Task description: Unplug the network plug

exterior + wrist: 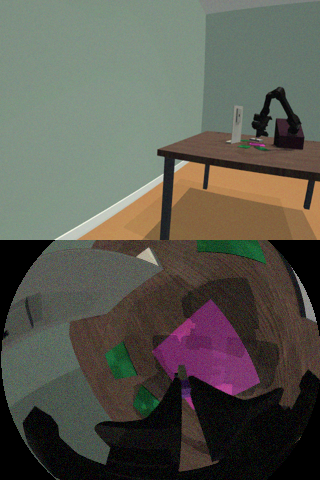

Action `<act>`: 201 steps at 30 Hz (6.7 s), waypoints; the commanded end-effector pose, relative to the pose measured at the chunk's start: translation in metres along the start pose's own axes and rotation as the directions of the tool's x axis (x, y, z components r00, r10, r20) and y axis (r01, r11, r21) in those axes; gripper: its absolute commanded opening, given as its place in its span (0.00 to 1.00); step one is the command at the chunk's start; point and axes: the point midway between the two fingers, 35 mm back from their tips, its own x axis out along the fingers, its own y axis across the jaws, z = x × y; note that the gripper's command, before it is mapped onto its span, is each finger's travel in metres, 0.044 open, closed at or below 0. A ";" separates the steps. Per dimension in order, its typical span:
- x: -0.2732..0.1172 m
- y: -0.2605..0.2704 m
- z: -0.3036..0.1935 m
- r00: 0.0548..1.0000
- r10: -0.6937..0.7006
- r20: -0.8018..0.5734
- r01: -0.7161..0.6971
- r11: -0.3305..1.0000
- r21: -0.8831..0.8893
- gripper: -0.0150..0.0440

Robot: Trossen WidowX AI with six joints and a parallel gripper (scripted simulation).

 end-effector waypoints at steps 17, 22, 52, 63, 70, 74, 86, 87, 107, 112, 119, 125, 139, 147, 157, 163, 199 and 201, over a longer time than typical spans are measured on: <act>0.015 -0.011 -0.005 1.000 0.005 -0.009 -0.005 1.000 0.019 0.25; 0.018 -0.013 -0.005 1.000 0.006 -0.010 -0.006 1.000 0.019 0.25; 0.032 -0.020 -0.005 1.000 0.012 -0.015 -0.011 1.000 0.019 0.25; 0.032 -0.020 -0.004 1.000 0.008 -0.009 -0.008 1.000 0.010 0.34; 0.032 -0.020 -0.004 1.000 0.008 -0.009 -0.008 1.000 0.010 0.52; 0.031 -0.020 -0.004 1.000 0.007 -0.009 -0.007 1.000 0.011 0.52; 0.023 -0.022 -0.004 1.000 0.004 -0.007 -0.004 1.000 0.013 0.52; 0.023 -0.022 -0.004 1.000 0.004 -0.007 -0.004 1.000 0.013 0.52; 0.010 -0.022 -0.005 1.000 0.004 -0.009 -0.004 1.000 0.016 0.52; 0.007 -0.021 -0.006 1.000 0.005 -0.010 -0.005 1.000 0.017 0.52; 0.002 -0.019 -0.005 1.000 0.003 -0.008 -0.003 1.000 0.017 0.52; -0.003 -0.017 -0.003 1.000 0.001 -0.005 -0.001 1.000 0.018 0.52; -0.015 -0.010 -0.001 1.000 -0.004 -0.001 0.004 1.000 0.019 0.52; -0.023 -0.005 0.000 1.000 -0.005 0.000 0.005 1.000 0.019 0.52; -0.033 0.001 0.000 1.000 -0.005 0.000 0.005 1.000 0.019 0.52; -0.039 0.004 0.000 1.000 -0.005 -0.001 0.005 1.000 0.019 0.52; -0.094 0.042 0.001 1.000 0.009 0.000 -0.009 0.996 0.086 0.52; -0.101 0.046 0.002 1.000 0.009 0.002 -0.009 0.995 0.097 0.52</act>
